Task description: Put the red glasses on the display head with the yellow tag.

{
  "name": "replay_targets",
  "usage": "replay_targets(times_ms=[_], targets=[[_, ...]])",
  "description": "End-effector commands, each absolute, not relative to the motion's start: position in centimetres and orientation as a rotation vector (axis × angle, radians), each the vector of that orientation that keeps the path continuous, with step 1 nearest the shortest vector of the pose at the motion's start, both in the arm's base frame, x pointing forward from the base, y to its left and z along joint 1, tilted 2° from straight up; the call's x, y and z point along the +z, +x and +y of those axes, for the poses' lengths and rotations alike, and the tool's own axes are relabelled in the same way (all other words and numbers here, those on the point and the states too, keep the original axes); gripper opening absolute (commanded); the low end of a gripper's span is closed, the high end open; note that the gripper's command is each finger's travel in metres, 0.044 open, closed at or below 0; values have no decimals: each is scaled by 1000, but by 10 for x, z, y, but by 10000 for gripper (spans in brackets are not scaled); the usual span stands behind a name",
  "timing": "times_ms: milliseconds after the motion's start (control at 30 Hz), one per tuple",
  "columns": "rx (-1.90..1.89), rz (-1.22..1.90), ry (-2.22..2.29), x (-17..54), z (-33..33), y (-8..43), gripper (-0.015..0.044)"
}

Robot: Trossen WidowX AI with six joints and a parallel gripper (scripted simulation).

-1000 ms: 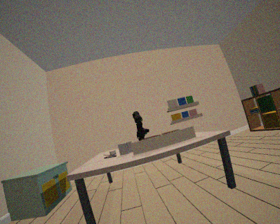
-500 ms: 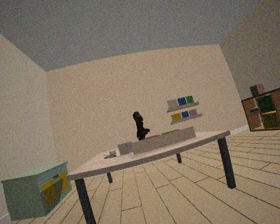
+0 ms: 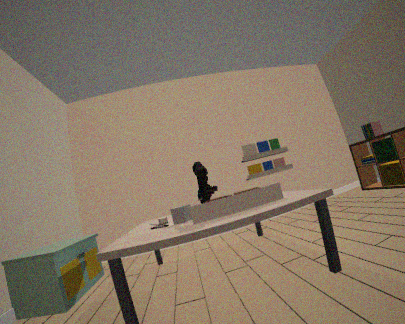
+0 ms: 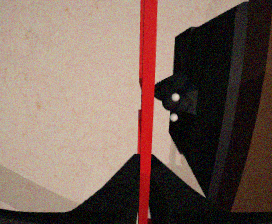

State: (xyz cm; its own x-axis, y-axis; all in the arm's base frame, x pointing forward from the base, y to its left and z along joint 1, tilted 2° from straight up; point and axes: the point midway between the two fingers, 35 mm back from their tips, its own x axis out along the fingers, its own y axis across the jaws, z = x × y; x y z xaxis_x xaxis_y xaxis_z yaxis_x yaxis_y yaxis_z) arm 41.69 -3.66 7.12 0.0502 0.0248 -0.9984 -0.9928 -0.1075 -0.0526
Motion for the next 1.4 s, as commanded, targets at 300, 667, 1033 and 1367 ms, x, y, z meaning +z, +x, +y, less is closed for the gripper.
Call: replay_targets(times_ms=[300,667,1033,1367], targets=[[1260,1106,-1293,68,-36,419,0],[1260,1106,-1293,65,-36,419,0],[1262,1103,-1294,65,-36,419,107],[1267,1108,-1290,75,-36,419,107]])
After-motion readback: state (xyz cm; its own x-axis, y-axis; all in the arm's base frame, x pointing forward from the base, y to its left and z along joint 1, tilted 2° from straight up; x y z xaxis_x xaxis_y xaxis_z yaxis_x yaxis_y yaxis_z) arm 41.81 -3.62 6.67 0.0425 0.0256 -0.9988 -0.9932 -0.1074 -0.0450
